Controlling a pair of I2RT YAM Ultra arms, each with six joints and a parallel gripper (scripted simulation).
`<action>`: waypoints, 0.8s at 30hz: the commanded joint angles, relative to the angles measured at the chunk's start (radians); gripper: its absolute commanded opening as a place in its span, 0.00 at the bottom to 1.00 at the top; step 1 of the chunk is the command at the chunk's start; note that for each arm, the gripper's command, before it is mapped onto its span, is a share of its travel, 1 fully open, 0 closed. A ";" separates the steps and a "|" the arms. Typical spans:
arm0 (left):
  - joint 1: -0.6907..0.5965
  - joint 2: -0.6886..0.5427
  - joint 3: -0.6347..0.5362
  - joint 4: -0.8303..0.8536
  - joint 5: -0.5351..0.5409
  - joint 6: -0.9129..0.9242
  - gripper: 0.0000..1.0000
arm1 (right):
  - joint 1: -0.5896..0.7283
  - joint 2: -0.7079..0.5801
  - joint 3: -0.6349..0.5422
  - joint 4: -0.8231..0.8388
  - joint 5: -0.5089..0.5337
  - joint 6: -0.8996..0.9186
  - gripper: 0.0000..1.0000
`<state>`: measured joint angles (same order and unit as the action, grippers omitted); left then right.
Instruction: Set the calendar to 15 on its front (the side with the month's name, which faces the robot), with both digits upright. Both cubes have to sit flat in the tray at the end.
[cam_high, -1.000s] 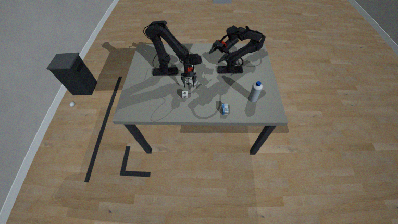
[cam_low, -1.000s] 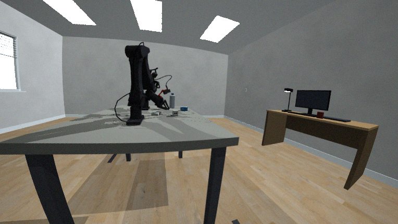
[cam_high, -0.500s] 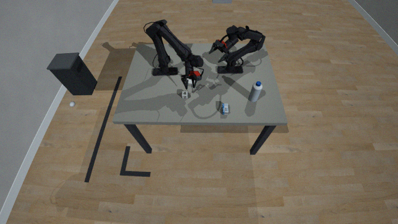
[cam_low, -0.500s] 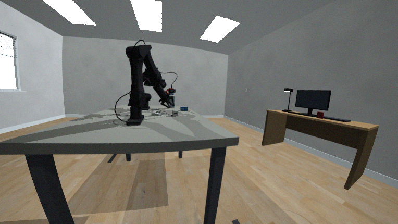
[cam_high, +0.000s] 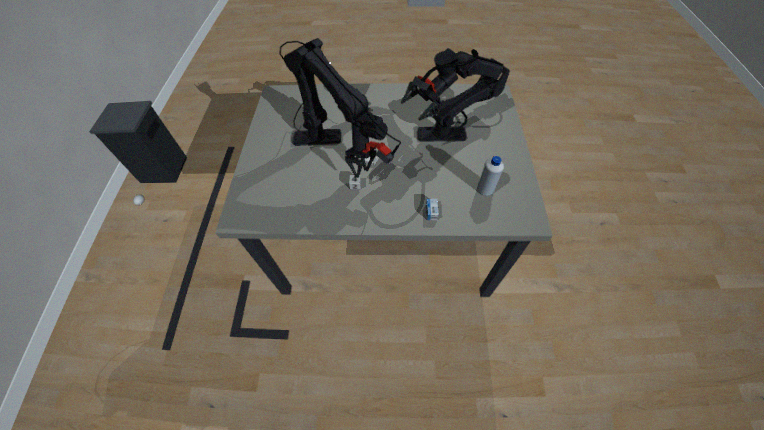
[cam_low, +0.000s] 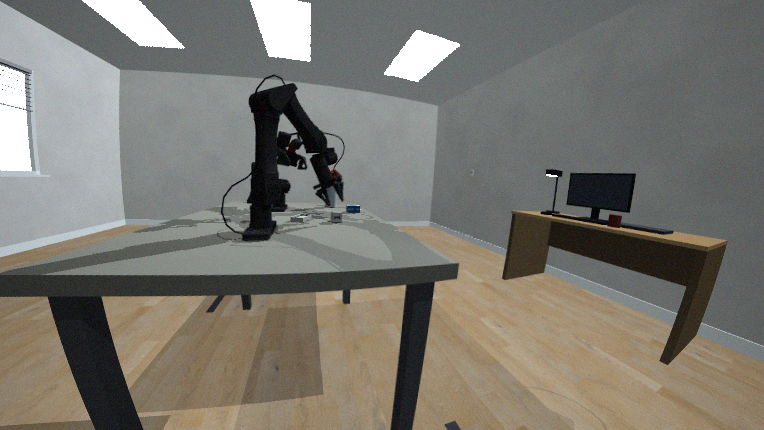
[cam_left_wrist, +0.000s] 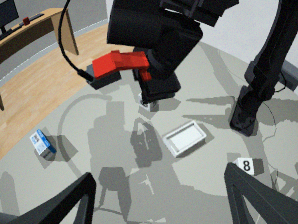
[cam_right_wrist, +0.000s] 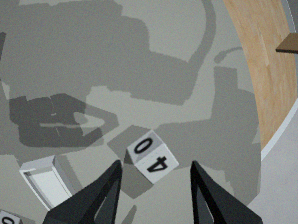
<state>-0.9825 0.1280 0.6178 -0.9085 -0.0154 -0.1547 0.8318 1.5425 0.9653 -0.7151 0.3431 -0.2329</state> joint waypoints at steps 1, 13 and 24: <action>0.011 0.005 0.006 0.007 0.007 0.007 1.00 | -0.022 0.020 0.056 -0.091 -0.069 -0.162 0.64; 0.011 0.005 0.006 0.007 0.007 0.007 1.00 | -0.217 0.092 0.193 -0.317 -0.265 -0.630 0.64; 0.011 0.005 0.006 0.007 0.007 0.007 1.00 | -0.267 0.195 0.249 -0.329 -0.354 -0.734 0.64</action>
<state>-0.9825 0.1280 0.6178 -0.9085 -0.0154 -0.1547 0.5808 1.7340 1.1706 -1.0054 0.0257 -0.9096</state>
